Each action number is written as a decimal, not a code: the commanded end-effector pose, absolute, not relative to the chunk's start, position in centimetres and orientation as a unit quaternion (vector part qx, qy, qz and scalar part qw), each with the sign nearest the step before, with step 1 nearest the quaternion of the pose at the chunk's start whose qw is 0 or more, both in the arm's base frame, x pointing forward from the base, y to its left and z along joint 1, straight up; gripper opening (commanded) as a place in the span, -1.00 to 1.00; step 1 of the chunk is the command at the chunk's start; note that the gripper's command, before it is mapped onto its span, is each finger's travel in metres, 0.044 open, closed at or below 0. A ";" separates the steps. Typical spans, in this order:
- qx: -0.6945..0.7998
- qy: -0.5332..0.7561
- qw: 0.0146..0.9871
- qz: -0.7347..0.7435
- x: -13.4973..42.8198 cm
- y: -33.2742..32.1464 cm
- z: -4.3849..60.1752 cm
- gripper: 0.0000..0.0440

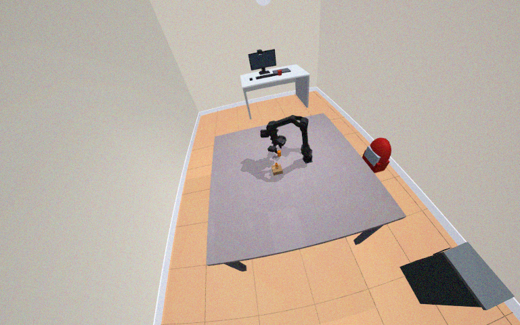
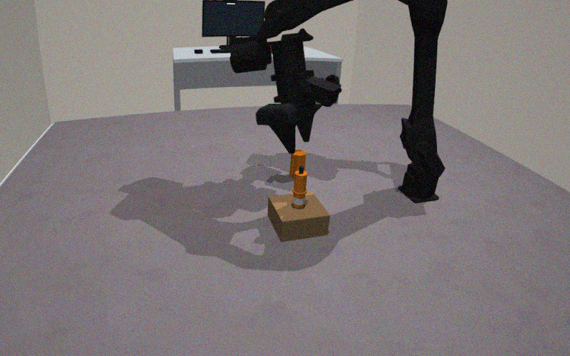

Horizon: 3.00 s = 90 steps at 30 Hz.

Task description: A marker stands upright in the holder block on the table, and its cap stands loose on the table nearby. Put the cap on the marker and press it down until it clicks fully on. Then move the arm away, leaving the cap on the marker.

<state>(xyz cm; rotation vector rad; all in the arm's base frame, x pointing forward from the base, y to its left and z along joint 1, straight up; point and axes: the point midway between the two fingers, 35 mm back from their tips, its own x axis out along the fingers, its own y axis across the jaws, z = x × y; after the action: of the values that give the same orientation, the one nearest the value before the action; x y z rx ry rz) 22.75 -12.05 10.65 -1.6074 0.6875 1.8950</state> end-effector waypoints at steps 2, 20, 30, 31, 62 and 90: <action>-0.594 0.245 0.277 0.715 22.5 -12.2 9.7 0.39; -0.597 0.207 0.245 0.736 21.7 -12.4 6.2 0.12; -0.622 0.205 0.218 0.724 22.2 -12.9 7.4 -0.71; -0.625 0.205 0.214 0.722 22.3 -12.9 7.7 -0.74; -0.686 0.156 0.153 0.694 27.0 -7.0 14.9 -1.00; -0.683 0.105 0.108 0.715 27.7 2.8 17.3 -1.00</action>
<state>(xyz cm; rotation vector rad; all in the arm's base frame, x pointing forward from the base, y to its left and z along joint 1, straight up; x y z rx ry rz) 27.75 2.06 17.02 -2.0063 0.3196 2.0996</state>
